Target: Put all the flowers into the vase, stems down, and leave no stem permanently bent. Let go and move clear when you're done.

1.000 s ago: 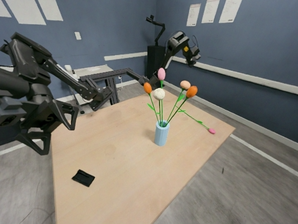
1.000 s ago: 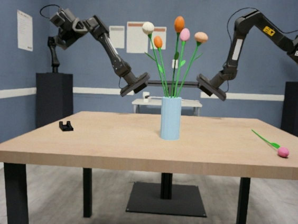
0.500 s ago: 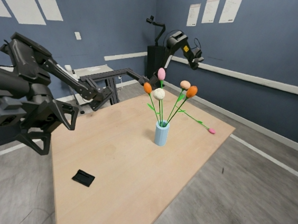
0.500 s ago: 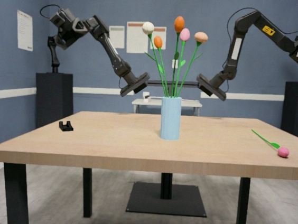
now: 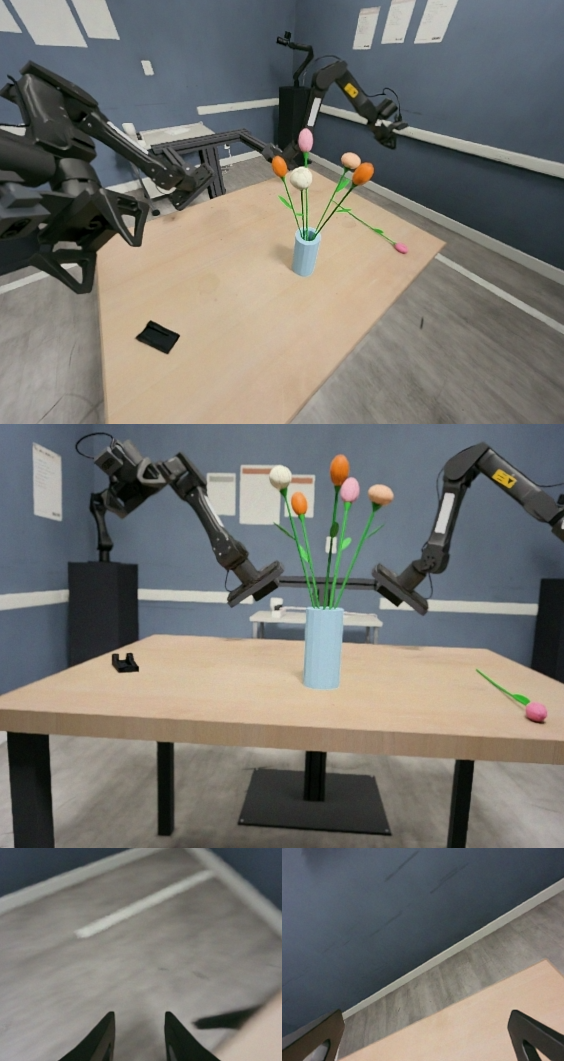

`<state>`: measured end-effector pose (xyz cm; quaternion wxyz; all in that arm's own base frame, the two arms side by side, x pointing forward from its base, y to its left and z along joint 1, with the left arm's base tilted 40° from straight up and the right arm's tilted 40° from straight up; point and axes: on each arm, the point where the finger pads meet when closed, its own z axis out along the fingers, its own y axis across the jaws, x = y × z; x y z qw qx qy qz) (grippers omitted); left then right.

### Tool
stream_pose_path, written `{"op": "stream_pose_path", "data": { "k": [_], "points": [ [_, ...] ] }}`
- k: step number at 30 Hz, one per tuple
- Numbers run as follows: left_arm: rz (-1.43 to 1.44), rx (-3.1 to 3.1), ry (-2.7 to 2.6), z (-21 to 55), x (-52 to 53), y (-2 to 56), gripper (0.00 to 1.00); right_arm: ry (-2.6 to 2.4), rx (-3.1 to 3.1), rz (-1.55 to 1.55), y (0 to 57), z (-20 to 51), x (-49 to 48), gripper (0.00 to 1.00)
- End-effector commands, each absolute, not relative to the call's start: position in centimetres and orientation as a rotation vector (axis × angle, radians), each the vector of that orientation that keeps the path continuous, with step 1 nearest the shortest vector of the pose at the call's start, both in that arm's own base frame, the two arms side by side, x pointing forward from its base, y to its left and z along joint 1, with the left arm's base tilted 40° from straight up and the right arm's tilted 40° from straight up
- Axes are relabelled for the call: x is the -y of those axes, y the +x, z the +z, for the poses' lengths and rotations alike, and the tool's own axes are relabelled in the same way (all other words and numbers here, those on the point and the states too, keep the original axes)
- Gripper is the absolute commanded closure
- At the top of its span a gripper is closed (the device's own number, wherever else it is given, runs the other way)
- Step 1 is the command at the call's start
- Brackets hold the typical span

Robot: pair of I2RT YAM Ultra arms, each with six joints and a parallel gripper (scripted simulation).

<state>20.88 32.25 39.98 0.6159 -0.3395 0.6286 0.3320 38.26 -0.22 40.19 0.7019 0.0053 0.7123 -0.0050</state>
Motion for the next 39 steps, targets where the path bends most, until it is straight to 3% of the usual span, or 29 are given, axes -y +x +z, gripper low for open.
{"op": "stream_pose_path", "data": {
  "k": [1, 5, 15, 39],
  "points": [
    [0.642, -1.475, -0.644, 40.4, -28.0, 26.0, 0.7, 0.0, -1.582, 0.004, 38.6, 40.1, 0.0, 0.0],
    [0.496, -1.514, -0.498, 40.4, -22.6, 30.8, 0.7, 0.0, -1.582, 0.004, 38.6, 40.1, 0.0, 0.0],
    [0.278, -1.554, -0.278, 40.4, -13.2, 35.9, 0.7, 0.0, -1.582, 0.004, 38.6, 40.1, 0.0, 0.0],
    [0.219, -1.629, -0.201, 38.4, -9.9, 37.7, 0.7, 0.0, -1.582, 0.004, 38.6, 40.1, 0.0, 0.0]
  ]
}}
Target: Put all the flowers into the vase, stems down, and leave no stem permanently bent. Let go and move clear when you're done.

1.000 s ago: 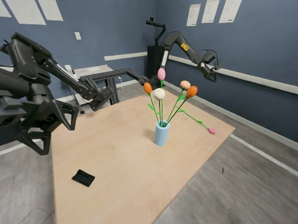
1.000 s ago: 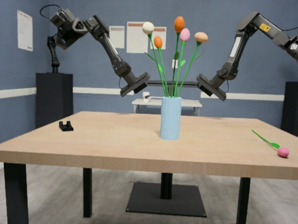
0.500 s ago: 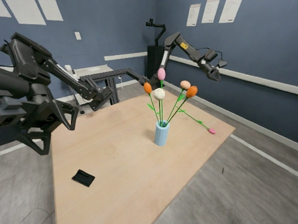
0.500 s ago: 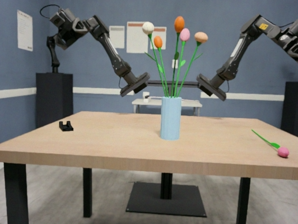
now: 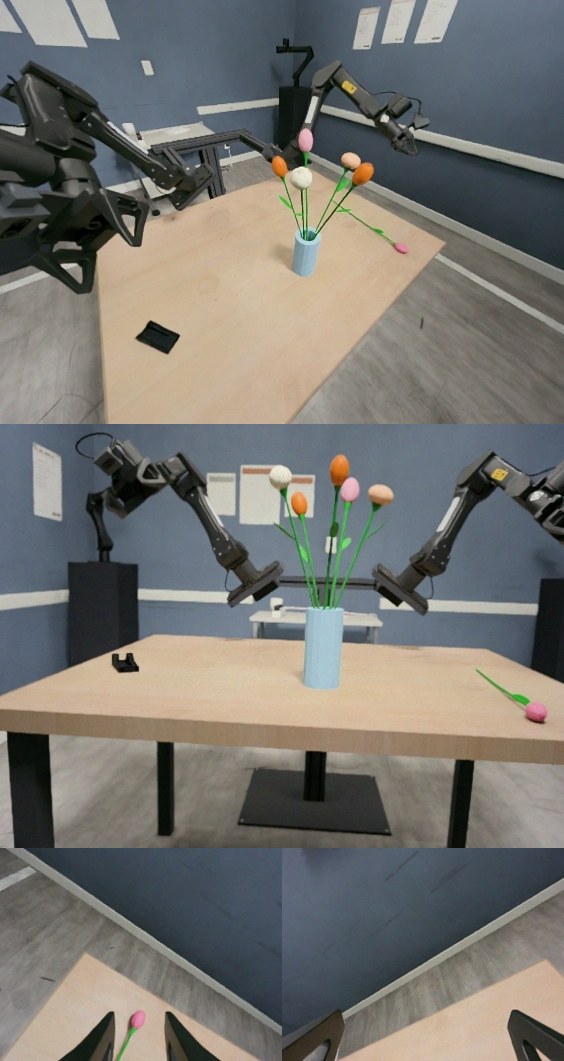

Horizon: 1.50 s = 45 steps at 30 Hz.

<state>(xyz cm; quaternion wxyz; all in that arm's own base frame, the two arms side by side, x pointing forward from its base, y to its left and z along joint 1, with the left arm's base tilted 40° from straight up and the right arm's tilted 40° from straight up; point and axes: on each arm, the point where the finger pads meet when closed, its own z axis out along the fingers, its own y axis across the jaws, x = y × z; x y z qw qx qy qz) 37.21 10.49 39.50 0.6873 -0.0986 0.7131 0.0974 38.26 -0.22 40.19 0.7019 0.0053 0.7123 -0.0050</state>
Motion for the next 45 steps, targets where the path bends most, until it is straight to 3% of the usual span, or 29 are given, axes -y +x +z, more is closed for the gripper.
{"op": "stream_pose_path", "data": {
  "k": [1, 25, 45],
  "points": [
    [0.219, -1.629, -0.201, 38.4, -9.9, 37.7, 0.7, 0.0, -1.582, 0.004, 38.6, 40.1, 0.0, 0.0],
    [0.459, -2.003, -0.197, 27.5, -13.5, 39.5, 0.7, 0.0, -1.582, 0.004, 38.6, 40.1, 0.0, 0.0],
    [0.761, -2.498, -0.034, 14.8, -16.5, 36.6, 0.7, 0.0, -1.582, 0.004, 38.6, 40.1, 0.0, 0.0]
  ]
}}
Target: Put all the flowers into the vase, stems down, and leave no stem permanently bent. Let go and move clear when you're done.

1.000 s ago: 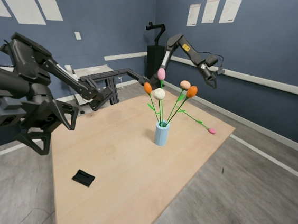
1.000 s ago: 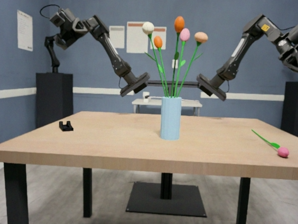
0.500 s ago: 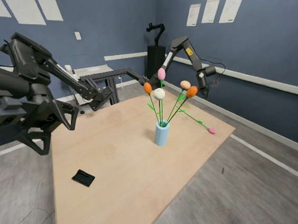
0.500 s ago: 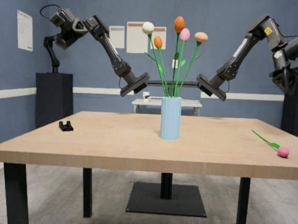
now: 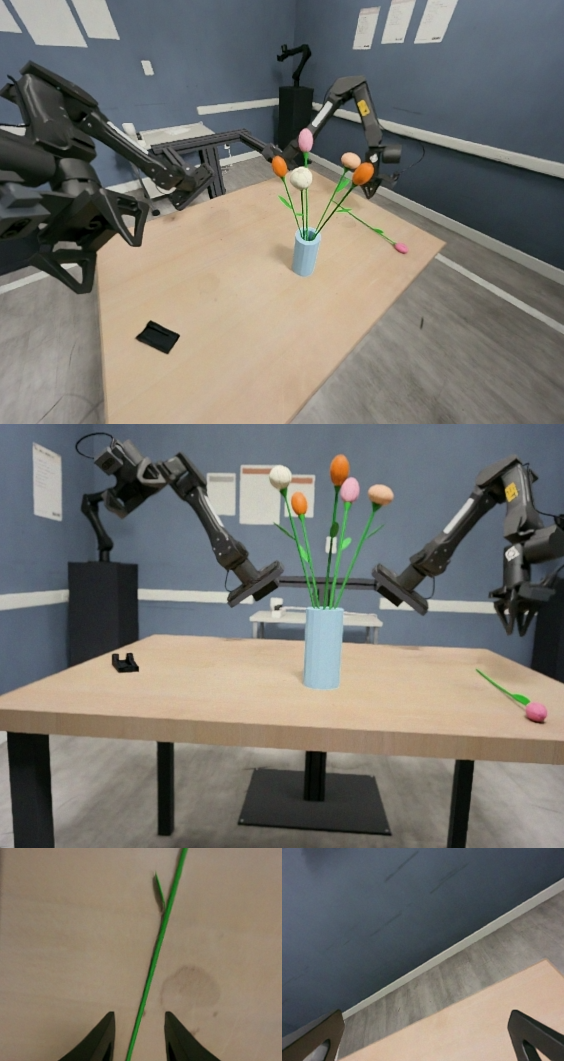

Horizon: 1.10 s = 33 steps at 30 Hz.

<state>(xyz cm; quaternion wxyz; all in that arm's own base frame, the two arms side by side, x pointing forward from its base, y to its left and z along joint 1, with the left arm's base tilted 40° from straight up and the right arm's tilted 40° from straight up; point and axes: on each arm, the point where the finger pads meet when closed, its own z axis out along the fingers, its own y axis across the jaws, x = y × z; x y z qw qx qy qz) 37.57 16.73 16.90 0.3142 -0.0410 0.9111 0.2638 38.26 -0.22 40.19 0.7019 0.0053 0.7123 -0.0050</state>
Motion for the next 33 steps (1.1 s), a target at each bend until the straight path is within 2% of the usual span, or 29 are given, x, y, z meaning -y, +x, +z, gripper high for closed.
{"op": "stream_pose_path", "data": {
  "k": [1, 14, 33],
  "points": [
    [0.775, -2.521, -0.022, 14.3, -16.6, 36.4, 0.7, 0.0, -1.582, 0.004, 38.6, 40.1, 0.0, 0.0],
    [0.875, -2.694, 0.091, 10.8, -17.3, 34.3, 0.7, 0.0, -1.582, 0.004, 38.6, 40.1, 0.0, 0.0],
    [0.895, -2.718, 0.117, 10.1, -17.5, 34.1, 0.7, 0.0, -1.582, 0.004, 38.6, 40.1, 0.0, 0.0]
  ]
}}
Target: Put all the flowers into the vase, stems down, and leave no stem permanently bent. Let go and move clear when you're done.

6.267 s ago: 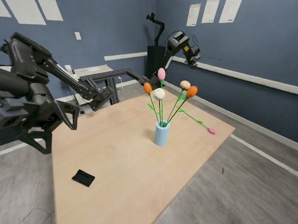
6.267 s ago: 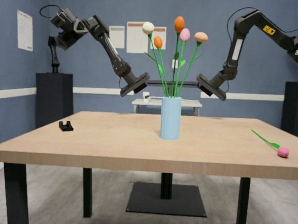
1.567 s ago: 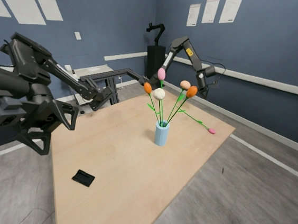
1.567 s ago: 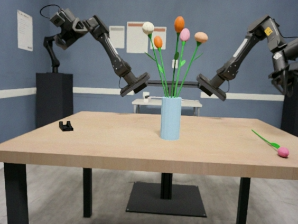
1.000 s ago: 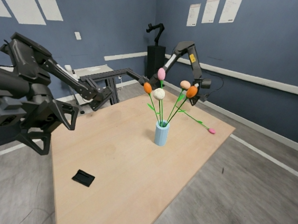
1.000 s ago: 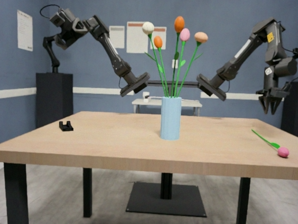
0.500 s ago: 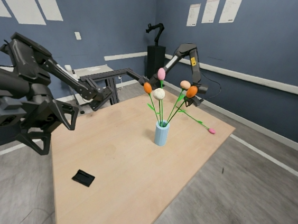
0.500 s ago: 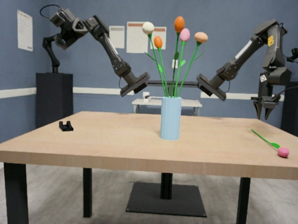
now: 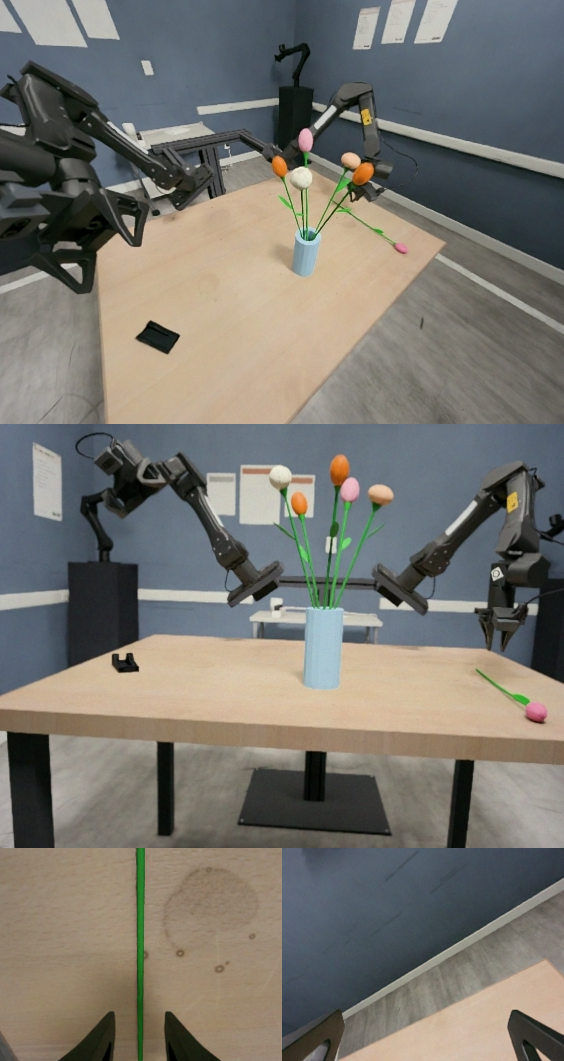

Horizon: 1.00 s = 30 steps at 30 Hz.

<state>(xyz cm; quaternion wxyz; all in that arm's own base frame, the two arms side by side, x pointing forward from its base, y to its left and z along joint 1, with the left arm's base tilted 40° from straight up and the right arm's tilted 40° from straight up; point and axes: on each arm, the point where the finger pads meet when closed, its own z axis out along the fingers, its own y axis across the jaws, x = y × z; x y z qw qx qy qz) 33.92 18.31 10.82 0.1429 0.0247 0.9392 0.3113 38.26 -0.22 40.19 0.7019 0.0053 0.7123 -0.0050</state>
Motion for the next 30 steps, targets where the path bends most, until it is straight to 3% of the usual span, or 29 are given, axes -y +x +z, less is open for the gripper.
{"op": "stream_pose_path", "data": {
  "k": [1, 30],
  "points": [
    [0.894, -2.719, 0.12, 9.9, -17.6, 34.2, 0.7, 0.0, -1.582, 0.004, 38.6, 40.1, 0.0, 0.0],
    [0.903, -2.677, 0.071, 7.2, -22.2, 37.5, 0.7, 0.0, -1.582, 0.004, 38.6, 40.1, 0.0, 0.0]
  ]
}}
